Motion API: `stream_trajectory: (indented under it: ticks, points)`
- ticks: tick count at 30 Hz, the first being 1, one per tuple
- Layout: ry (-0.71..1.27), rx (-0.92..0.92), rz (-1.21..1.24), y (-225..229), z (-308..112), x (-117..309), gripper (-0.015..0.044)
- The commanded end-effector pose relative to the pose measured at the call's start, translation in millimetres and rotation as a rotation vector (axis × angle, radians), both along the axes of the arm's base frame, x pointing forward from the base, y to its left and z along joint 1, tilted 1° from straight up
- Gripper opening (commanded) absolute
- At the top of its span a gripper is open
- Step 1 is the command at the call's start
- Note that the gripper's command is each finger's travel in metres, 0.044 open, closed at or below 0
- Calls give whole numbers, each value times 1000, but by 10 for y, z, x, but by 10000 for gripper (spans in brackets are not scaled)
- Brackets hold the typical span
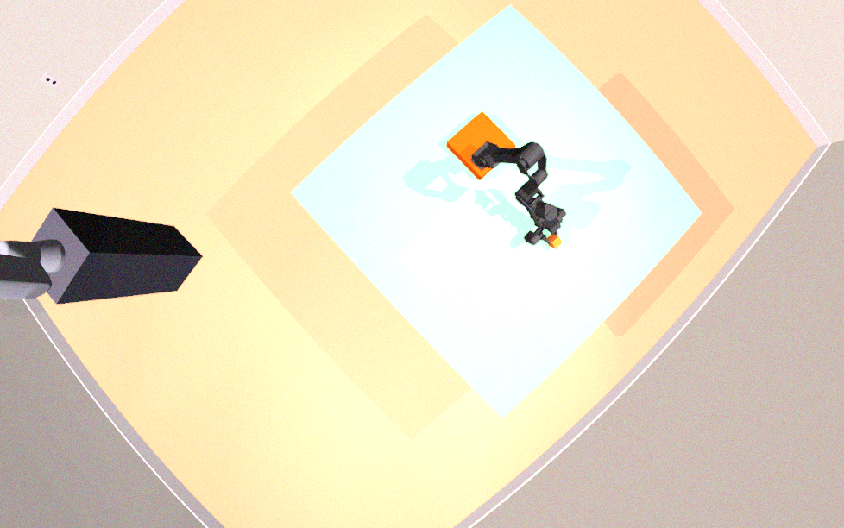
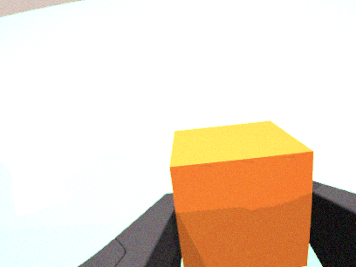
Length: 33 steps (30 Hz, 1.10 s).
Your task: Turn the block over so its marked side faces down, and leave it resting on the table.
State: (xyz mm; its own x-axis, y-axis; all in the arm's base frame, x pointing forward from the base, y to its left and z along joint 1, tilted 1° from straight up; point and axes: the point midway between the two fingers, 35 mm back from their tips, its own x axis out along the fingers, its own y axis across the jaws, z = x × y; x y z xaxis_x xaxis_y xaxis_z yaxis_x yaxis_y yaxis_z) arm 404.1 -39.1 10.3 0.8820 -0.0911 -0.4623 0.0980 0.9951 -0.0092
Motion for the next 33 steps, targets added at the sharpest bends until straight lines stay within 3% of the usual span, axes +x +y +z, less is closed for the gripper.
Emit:
stream_trajectory:
  ticks: [1,8,25,33]
  points:
    - [-5,0,4,6,-10,-6,0]
    - [-5,0,4,6,-10,-6,0]
    - [-5,0,4,6,-10,-6,440]
    - [-5,0,4,6,-10,-6,440]
